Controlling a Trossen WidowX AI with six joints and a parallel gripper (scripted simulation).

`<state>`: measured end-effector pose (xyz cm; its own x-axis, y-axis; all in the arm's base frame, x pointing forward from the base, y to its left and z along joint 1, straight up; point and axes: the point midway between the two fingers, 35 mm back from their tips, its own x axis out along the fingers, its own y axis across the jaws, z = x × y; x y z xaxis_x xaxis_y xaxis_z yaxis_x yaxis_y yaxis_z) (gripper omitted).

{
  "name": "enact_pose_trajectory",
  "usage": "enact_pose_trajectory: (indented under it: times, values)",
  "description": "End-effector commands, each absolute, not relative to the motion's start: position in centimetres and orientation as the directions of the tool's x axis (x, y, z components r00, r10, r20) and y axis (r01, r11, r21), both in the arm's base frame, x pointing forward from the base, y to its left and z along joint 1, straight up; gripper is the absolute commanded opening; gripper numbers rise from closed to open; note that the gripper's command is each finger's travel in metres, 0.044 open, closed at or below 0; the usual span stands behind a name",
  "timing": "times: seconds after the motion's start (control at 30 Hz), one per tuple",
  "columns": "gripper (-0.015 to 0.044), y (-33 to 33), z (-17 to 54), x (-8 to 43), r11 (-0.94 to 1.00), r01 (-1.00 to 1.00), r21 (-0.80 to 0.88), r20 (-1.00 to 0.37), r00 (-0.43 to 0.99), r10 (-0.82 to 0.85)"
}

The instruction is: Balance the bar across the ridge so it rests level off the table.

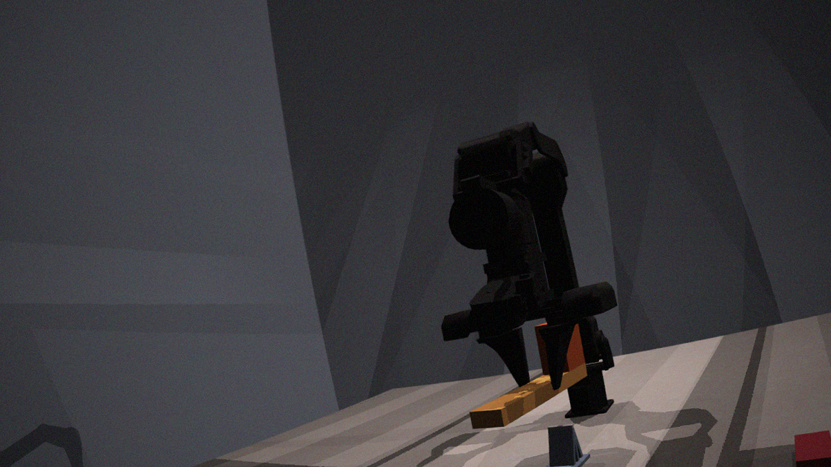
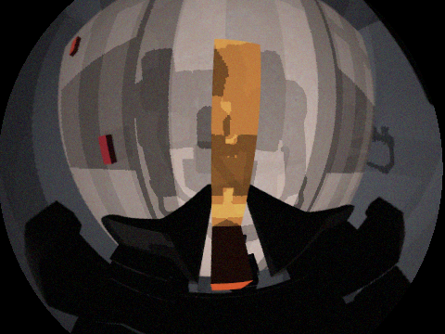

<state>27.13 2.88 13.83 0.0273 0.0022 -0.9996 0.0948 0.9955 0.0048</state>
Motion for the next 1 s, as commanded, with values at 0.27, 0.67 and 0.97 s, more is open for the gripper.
enact_pose_trajectory:
  times: [0.27, 0.67, 0.97]
  values:
    - [0.0, 3.0, 11.8, 27.2, 0.996, 0.091, 0.005, -1.0, 0.025, 0.003]
    - [0.0, 3.1, 10.3, 27.1, 0.996, 0.091, 0.005, -1.0, 0.025, 0.003]
    - [0.0, 3.1, 10.4, 27.1, 0.996, 0.091, 0.005, -1.0, 0.025, 0.003]
